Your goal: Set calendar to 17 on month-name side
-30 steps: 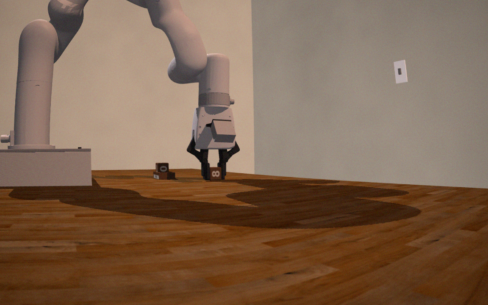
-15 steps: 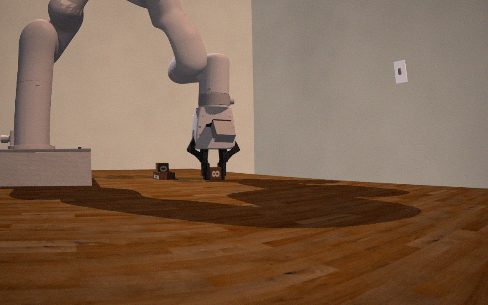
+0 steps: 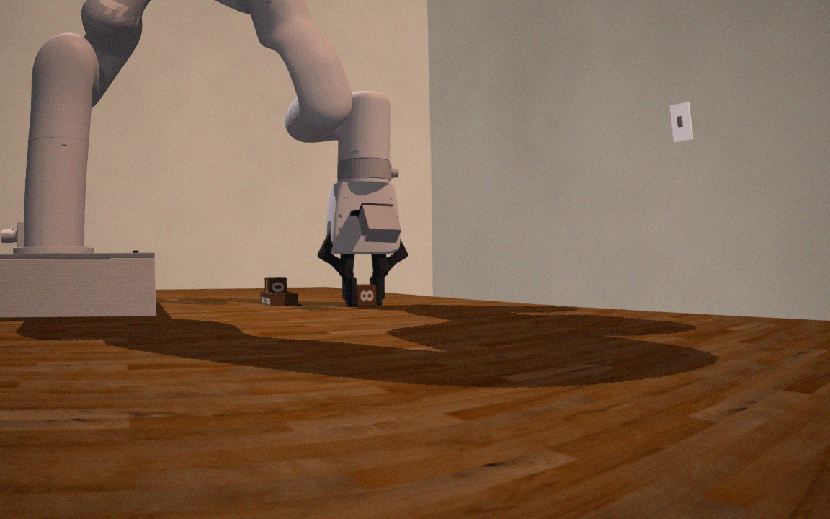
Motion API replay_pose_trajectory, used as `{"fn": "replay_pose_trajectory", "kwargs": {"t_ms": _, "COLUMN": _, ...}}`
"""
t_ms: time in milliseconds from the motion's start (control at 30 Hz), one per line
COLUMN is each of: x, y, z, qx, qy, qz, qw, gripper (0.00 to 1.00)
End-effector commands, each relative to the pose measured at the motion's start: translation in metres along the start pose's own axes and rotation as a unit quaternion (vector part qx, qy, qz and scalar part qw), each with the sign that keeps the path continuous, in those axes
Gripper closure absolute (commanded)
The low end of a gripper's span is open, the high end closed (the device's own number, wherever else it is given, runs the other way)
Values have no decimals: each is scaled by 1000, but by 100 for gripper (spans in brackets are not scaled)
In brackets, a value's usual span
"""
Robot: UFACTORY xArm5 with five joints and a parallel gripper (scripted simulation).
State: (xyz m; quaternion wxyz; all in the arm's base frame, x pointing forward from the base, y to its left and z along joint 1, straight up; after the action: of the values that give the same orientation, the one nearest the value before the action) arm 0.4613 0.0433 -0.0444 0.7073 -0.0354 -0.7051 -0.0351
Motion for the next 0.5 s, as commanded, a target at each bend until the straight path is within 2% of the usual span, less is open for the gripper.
{"fn": "replay_pose_trajectory", "kwargs": {"t_ms": 0, "x": 1, "y": 0, "z": -1, "qx": 0, "qy": -2, "qz": 0, "qw": 1000, "gripper": 73}}
{"fn": "replay_pose_trajectory", "kwargs": {"t_ms": 233, "x": 11, "y": 0, "z": -1, "qx": 0, "qy": -2, "qz": 0, "qw": 1000, "gripper": 73}}
{"fn": "replay_pose_trajectory", "kwargs": {"t_ms": 467, "x": 57, "y": 1, "z": -1, "qx": 0, "qy": -2, "qz": 0, "qw": 1000, "gripper": 73}}
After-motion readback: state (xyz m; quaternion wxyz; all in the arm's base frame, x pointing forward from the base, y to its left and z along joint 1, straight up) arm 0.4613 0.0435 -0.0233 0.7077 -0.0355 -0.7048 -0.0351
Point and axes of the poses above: the point where the finger pads meet when closed, its own x axis back along the fingers, its own z axis across the jaws, y = z × x, the point moved 1 cm from there along x, back along the fingers, and after that the axes turned 12 degrees about -x, right-handed, at the moved point
